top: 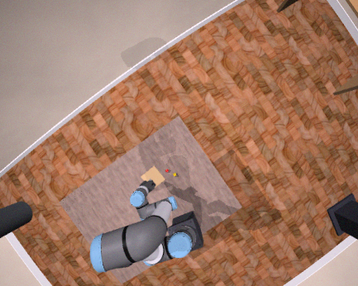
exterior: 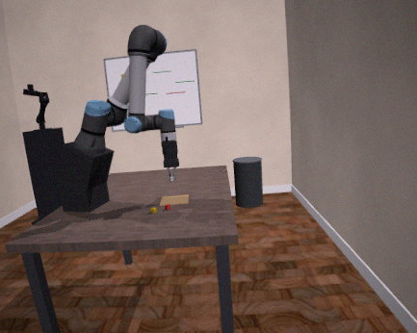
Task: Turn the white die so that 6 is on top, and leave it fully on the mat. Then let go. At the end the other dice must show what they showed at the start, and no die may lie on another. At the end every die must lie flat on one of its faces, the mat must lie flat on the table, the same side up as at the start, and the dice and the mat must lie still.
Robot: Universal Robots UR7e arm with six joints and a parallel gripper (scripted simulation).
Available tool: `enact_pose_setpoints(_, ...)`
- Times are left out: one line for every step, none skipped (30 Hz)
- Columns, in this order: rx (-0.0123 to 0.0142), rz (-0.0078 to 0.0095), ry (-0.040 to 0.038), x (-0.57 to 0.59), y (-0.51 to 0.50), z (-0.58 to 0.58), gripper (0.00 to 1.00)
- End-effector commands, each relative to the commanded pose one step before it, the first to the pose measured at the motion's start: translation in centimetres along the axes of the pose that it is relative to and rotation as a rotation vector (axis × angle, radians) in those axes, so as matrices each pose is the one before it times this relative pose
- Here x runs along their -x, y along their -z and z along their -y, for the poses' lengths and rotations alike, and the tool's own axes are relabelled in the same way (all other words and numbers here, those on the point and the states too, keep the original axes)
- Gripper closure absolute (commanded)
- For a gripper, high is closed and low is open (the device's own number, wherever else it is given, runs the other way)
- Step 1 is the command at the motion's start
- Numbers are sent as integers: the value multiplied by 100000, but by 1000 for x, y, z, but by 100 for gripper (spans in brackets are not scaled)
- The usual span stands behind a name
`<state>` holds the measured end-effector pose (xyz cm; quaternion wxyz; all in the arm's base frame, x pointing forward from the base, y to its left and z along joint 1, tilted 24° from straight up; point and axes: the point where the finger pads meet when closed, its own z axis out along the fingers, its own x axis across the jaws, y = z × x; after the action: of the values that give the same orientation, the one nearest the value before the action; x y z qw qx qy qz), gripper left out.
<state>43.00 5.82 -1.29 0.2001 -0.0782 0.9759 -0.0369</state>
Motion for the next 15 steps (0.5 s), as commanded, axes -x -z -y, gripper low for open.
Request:
enact_pose_setpoints(-21, 110, -24, 34, 27, 2, 60)
enact_pose_setpoints(0, 0, 0, 0, 0, 0, 60)
enact_pose_setpoints(0, 0, 0, 0, 0, 0, 60)
enact_pose_setpoints(0, 0, 0, 0, -1, 0, 60)
enact_pose_setpoints(0, 0, 0, 0, -5, 0, 60)
enact_pose_setpoints(0, 0, 0, 0, -12, 0, 60)
enact_pose_setpoints(0, -1, -1, 0, -22, 0, 60)
enact_pose_setpoints(-1, -1, -1, 0, -35, 0, 60)
enact_pose_setpoints(-1, -2, -2, 1, -49, 0, 60)
enact_pose_setpoints(-1, -3, -2, 1, -66, 0, 60)
enact_pose_setpoints(-1, -3, -3, 0, -84, 0, 60)
enact_pose_setpoints(-2, -4, -4, 0, -103, -1, 60)
enact_pose_setpoints(0, 0, 0, 0, 0, 0, 60)
enact_pose_setpoints(0, 0, 0, 0, 0, 0, 60)
enact_pose_setpoints(-2, -4, -4, 0, -123, -1, 60)
